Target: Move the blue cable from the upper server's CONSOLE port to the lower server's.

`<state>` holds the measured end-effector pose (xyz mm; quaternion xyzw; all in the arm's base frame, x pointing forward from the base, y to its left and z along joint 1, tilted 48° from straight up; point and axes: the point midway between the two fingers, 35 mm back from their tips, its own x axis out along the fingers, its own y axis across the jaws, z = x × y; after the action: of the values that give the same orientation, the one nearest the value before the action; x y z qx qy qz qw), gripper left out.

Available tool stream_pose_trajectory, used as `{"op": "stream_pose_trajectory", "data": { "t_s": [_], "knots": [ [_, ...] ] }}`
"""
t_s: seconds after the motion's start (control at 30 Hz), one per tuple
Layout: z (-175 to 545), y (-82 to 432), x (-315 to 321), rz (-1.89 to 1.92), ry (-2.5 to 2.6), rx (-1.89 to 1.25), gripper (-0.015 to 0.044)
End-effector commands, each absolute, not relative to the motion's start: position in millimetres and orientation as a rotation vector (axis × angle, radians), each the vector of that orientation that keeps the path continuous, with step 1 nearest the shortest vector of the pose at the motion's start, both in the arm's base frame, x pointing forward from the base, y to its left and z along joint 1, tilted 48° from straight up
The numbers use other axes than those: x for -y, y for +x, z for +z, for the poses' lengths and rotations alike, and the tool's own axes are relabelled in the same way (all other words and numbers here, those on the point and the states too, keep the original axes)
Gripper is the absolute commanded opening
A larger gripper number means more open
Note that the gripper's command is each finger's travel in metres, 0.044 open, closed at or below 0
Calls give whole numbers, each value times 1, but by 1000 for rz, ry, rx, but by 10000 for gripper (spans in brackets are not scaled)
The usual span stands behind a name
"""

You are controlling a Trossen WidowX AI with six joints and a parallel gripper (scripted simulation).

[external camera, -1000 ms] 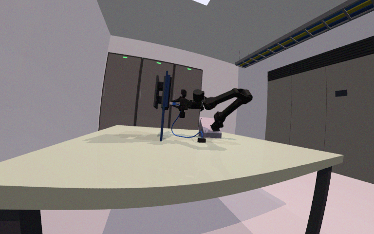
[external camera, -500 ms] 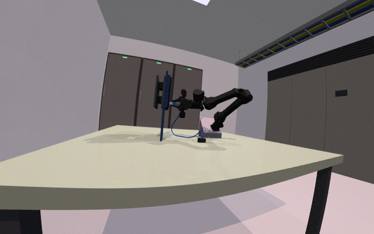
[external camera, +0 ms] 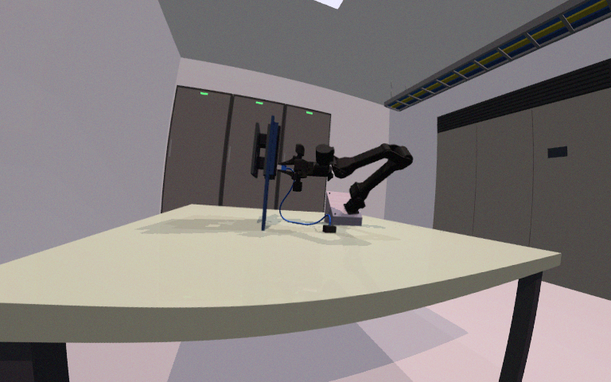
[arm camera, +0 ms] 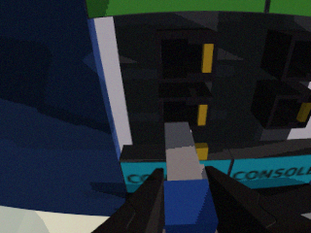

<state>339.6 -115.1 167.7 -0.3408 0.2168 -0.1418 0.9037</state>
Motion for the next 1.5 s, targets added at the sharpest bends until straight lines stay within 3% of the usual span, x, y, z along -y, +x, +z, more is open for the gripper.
{"op": "stream_pose_trajectory", "data": {
  "t_s": [0.0,1.47],
  "knots": [
    [172,342,116,-297,-700,-430,0],
    [171,355,116,-301,-699,-413,0]
  ]
}}
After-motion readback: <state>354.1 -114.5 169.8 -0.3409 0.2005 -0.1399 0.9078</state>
